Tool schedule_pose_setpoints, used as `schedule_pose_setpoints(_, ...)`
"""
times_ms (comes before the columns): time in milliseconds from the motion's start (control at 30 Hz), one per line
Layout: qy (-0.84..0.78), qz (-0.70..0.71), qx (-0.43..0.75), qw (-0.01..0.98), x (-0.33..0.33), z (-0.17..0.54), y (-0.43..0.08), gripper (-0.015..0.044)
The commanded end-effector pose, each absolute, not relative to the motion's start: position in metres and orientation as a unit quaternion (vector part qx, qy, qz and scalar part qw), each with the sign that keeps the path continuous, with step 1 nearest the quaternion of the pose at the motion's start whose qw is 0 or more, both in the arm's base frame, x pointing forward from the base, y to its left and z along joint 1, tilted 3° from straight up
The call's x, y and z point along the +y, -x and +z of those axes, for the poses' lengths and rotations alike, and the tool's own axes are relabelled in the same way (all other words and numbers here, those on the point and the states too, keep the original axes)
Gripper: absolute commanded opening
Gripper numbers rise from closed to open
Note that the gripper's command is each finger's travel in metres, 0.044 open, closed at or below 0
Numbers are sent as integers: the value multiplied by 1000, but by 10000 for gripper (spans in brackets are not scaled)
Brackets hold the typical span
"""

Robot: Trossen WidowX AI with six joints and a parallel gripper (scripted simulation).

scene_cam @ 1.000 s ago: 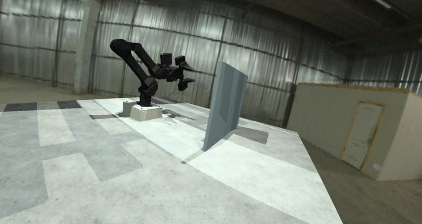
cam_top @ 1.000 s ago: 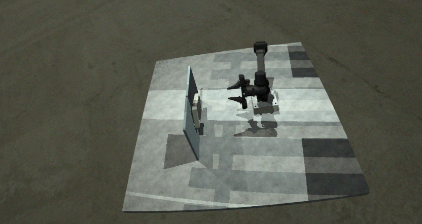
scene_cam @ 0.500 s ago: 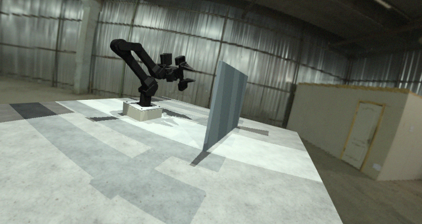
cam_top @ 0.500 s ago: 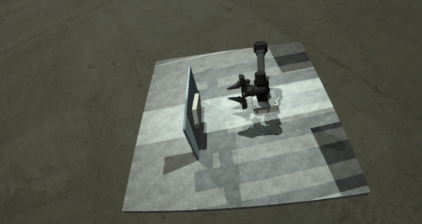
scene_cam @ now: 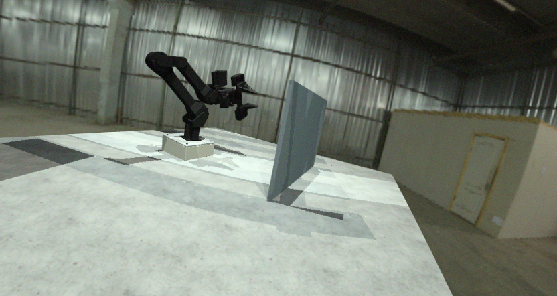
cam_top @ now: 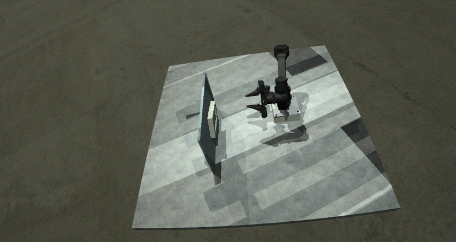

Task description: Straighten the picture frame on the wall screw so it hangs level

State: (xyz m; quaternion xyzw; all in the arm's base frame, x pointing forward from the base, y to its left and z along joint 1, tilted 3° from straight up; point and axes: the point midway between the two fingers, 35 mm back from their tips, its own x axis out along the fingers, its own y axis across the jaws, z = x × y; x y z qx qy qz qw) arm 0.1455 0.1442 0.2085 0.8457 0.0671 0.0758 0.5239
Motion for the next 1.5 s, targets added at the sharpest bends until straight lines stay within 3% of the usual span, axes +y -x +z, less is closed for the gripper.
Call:
schedule_pose_setpoints(0,-844,75,66,527,144,208,-146,260)
schedule_pose_setpoints(267,-843,79,64,529,147,208,-149,260)
schedule_pose_setpoints(600,-799,83,57,592,167,179,-217,260)
schedule_pose_setpoints(1233,-799,82,58,593,167,178,-218,260)
schedule_pose_setpoints(1467,-799,85,56,593,180,185,-274,260)
